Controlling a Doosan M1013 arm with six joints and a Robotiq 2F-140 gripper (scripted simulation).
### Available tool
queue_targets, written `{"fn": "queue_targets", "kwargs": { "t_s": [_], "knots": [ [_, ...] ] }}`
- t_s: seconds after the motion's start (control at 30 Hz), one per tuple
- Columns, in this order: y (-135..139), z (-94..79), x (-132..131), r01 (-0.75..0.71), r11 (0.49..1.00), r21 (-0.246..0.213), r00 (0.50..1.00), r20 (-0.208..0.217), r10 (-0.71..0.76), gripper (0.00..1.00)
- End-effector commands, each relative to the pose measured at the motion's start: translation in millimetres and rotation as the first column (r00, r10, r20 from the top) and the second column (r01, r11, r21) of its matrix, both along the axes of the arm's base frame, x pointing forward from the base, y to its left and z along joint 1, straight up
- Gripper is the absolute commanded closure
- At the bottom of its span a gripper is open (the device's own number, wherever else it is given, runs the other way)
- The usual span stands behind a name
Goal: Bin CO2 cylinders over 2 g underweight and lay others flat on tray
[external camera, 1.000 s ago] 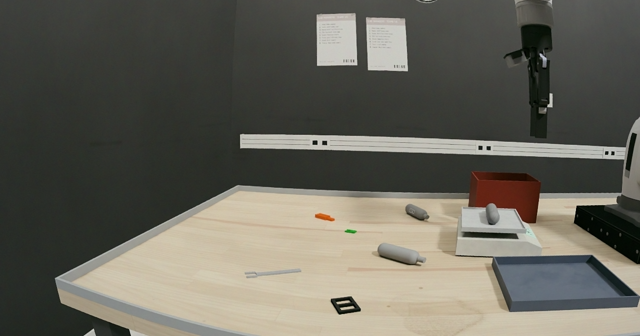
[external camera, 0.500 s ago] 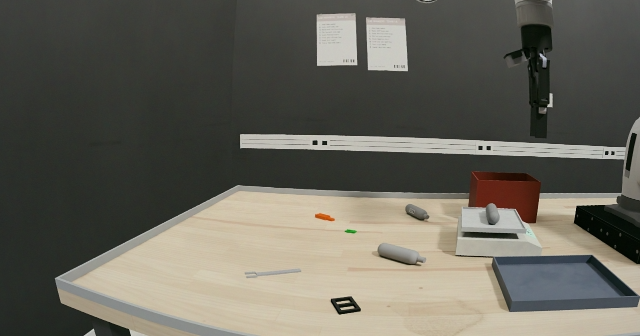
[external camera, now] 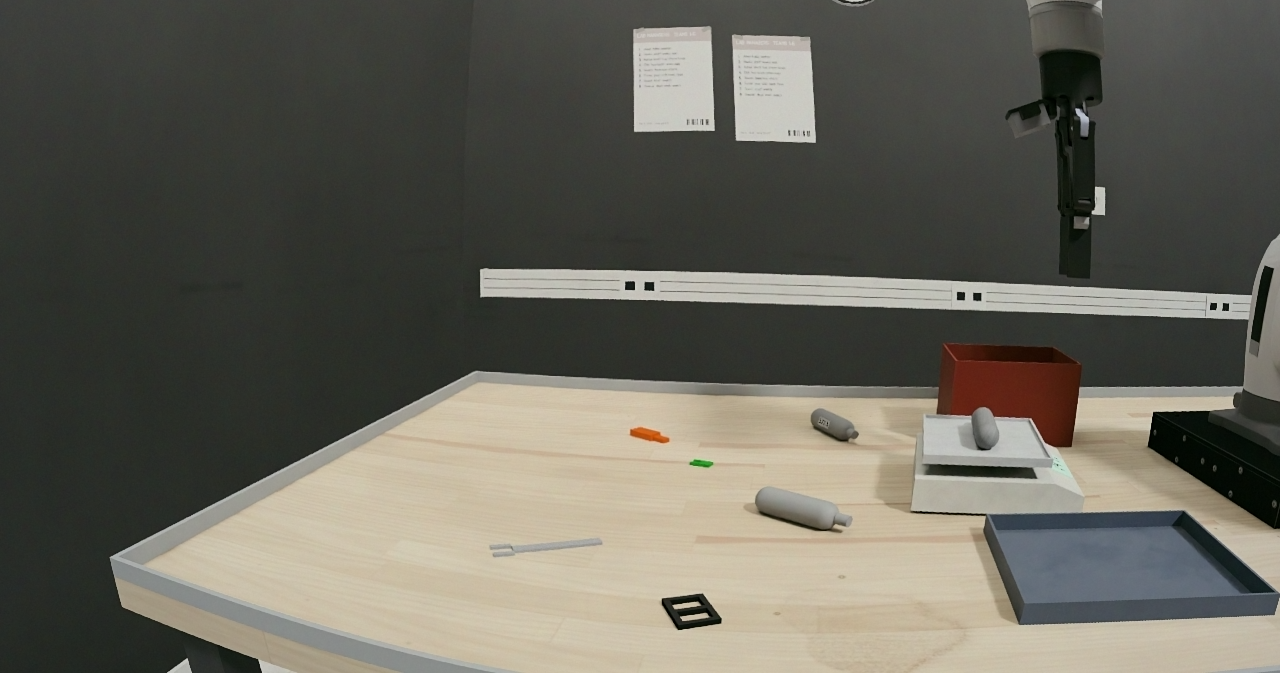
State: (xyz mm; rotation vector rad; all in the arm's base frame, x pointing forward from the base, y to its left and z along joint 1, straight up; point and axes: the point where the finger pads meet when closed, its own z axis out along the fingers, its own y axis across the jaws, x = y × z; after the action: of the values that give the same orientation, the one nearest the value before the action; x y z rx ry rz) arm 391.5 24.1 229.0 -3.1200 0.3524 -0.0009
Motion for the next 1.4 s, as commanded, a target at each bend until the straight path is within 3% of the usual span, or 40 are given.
{"fn": "queue_targets", "kwargs": {
  "t_s": [0.0, 0.07, 0.27, 0.33, 0.37, 0.53, 0.83, 0.9, 0.93, 1.13, 1.37],
  "knots": [
    [-1.8, -7.3, 12.6, 0.181, 0.984, 0.0, 0.984, 0.001, -0.181, 0.61],
    [-3.6, -14.4, 23.1, 0.33, 0.944, 0.0, 0.944, 0.001, -0.33, 0.61],
    [-11.0, -43.9, 61.7, 0.579, 0.815, 0.012, 0.815, -0.005, -0.579, 0.61],
    [-11.0, -43.9, 61.7, 0.579, 0.815, 0.012, 0.815, -0.005, -0.579, 0.61],
    [-12.3, -49.0, 67.8, 0.692, 0.722, 0.014, 0.722, -0.008, -0.692, 0.61],
    [-17.4, -69.2, 90.1, 0.836, 0.548, 0.02, 0.549, -0.016, -0.836, 0.61],
    [-18.9, -75.8, 96.4, 0.99, 0.144, 0.008, 0.144, -0.014, -0.989, 0.61],
    [-18.9, -75.8, 96.4, 0.99, 0.144, 0.008, 0.144, -0.014, -0.989, 0.61],
    [-18.9, -76.2, 96.4, 0.999, 0.046, 0.0, 0.046, -0.002, -0.999, 0.61],
    [-18.9, -84.5, 96.5, 0.999, 0.046, 0.0, 0.046, -0.002, -0.999, 0.61],
    [-18.7, -108.2, 96.5, 0.999, 0.046, 0.0, 0.046, -0.002, -0.999, 0.61]
  ]
}}
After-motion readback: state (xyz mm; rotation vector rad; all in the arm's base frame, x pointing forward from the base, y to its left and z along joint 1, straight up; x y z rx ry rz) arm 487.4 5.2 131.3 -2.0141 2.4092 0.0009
